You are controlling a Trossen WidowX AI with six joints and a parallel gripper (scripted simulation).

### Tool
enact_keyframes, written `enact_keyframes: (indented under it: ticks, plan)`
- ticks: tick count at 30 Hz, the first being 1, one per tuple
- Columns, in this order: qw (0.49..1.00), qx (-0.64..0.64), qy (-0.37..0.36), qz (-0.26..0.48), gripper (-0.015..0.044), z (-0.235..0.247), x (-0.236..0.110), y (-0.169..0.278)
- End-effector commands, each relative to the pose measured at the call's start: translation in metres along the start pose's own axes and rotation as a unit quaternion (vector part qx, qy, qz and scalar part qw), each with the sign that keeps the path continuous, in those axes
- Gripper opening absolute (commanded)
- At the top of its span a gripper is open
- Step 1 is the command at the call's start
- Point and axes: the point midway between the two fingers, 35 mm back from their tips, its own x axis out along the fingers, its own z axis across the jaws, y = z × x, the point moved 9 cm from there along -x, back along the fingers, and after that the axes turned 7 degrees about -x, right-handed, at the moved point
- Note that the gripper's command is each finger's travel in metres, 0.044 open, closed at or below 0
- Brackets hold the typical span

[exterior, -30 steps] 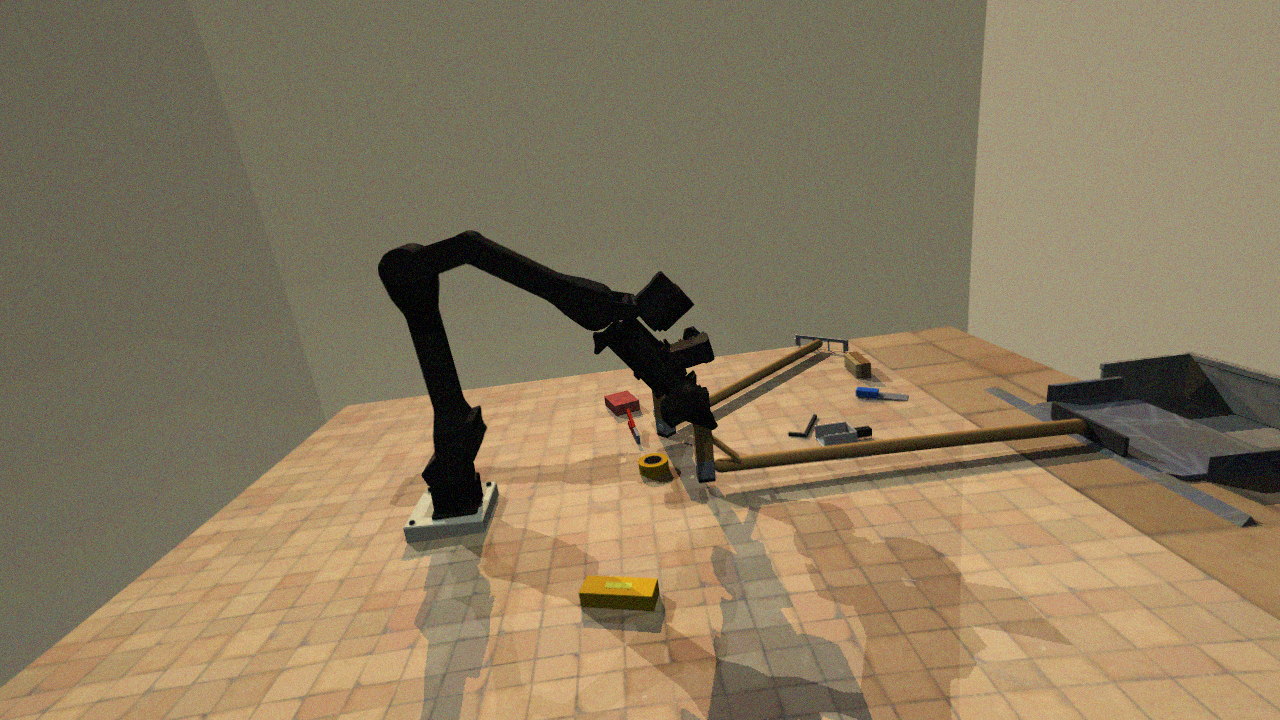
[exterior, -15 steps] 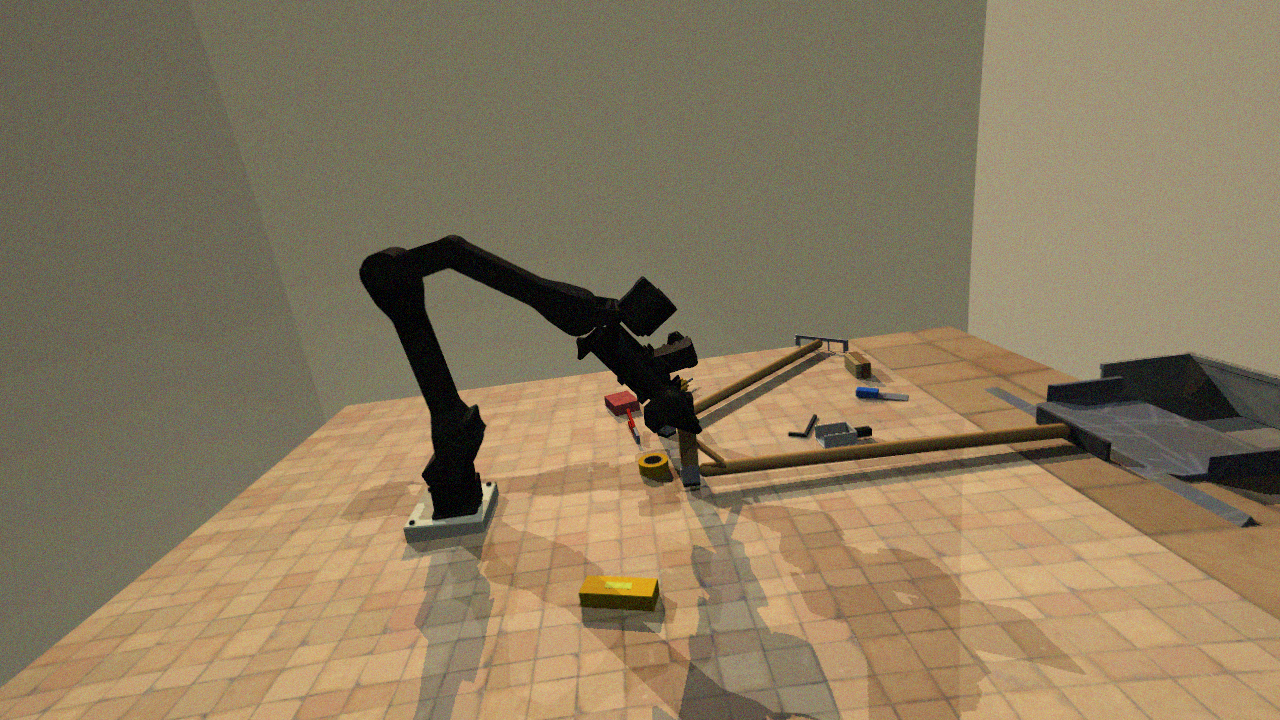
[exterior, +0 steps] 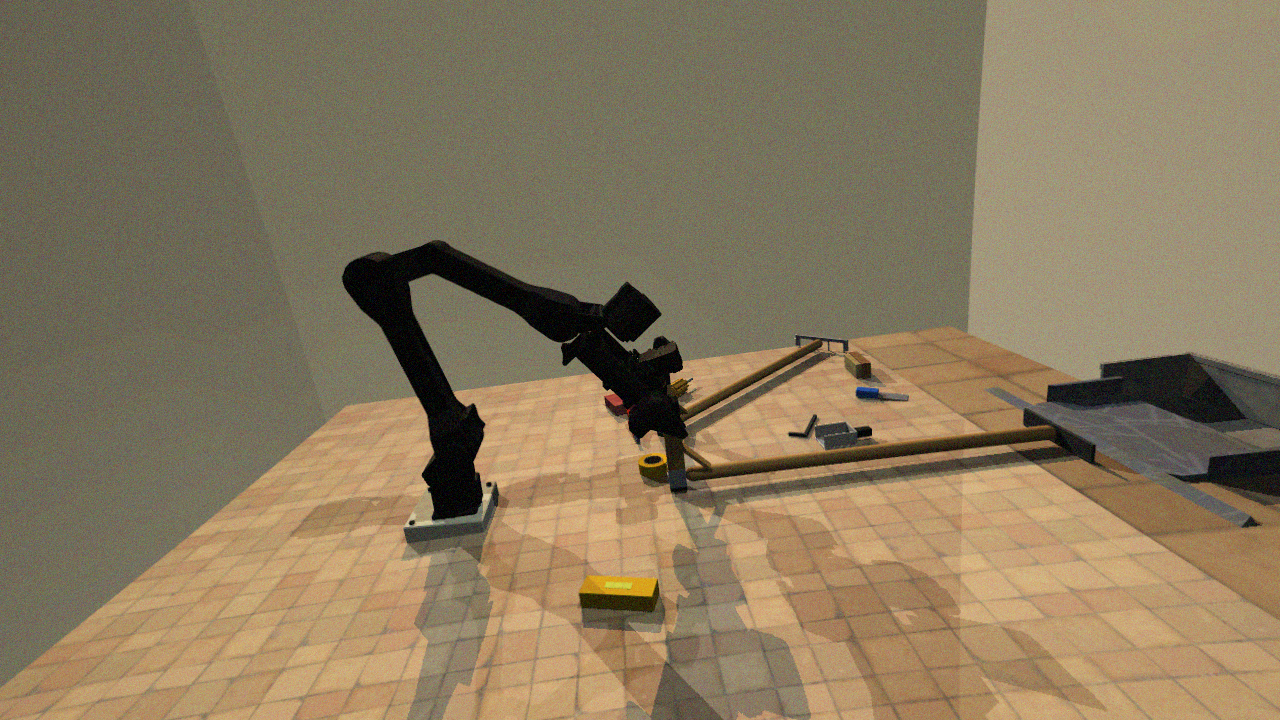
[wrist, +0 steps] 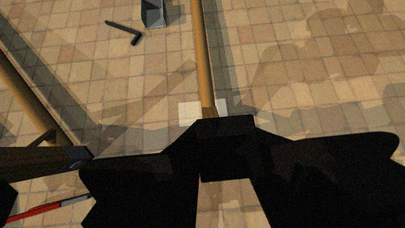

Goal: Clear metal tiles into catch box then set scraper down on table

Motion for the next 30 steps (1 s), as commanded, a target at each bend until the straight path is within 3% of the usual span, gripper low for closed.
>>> enact_keyframes:
  ticks: [1,30]
  plan:
    - [1.000,0.002,0.002,-0.006,0.0000,-0.0003,-0.0022,-0.0005]
    - [1.000,0.000,0.000,0.001,0.0000,0.0001,-0.0004,0.0009]
